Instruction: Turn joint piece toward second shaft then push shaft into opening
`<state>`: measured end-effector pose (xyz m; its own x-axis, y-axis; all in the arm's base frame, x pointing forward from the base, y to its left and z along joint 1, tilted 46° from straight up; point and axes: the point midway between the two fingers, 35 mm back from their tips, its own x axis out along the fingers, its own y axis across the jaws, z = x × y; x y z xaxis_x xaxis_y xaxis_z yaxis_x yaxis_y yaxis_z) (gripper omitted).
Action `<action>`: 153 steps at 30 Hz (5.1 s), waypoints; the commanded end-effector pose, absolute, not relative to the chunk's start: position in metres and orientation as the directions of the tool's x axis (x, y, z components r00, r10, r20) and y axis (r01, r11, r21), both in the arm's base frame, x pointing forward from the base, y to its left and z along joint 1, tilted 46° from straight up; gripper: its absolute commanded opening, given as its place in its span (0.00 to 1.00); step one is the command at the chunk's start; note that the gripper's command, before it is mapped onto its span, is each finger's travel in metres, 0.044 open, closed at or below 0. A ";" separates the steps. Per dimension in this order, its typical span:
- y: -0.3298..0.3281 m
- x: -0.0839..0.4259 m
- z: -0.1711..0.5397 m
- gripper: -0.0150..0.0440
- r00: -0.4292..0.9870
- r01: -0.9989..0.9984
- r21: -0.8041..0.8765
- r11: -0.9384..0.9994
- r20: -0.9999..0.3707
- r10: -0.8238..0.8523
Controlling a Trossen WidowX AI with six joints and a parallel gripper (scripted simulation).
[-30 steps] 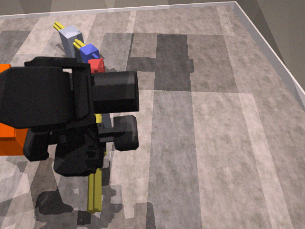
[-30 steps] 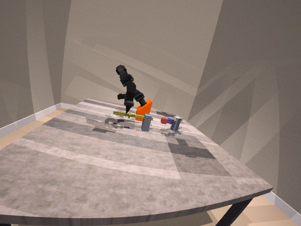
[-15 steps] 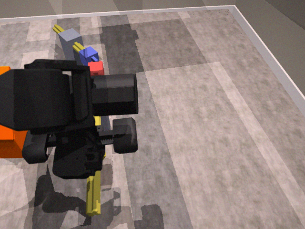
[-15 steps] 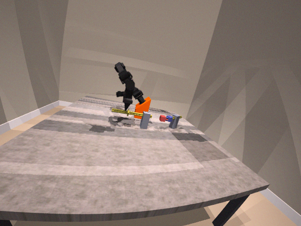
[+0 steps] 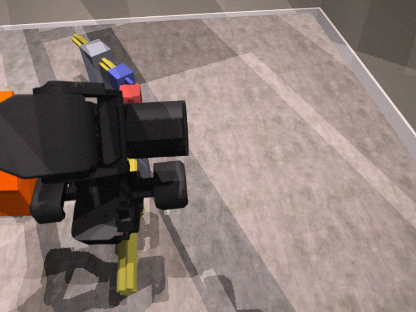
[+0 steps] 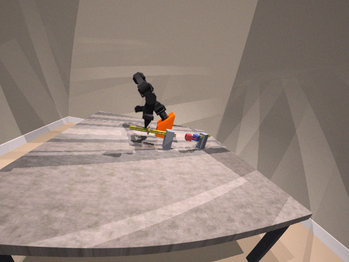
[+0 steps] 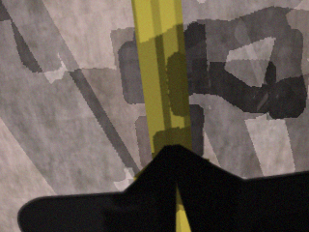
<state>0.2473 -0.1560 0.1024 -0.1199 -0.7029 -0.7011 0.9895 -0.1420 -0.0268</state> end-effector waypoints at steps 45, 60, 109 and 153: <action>-0.083 0.260 0.171 1.00 -0.151 0.420 -0.684 0.597 -0.701 -0.697; -0.073 0.261 0.172 1.00 -0.150 0.324 -0.691 0.646 -0.712 -0.686; 0.020 0.273 0.003 1.00 -0.093 0.987 -0.055 -0.154 -0.964 -0.250; -0.107 0.272 0.124 1.00 -0.112 0.437 -0.590 0.678 -0.784 -0.610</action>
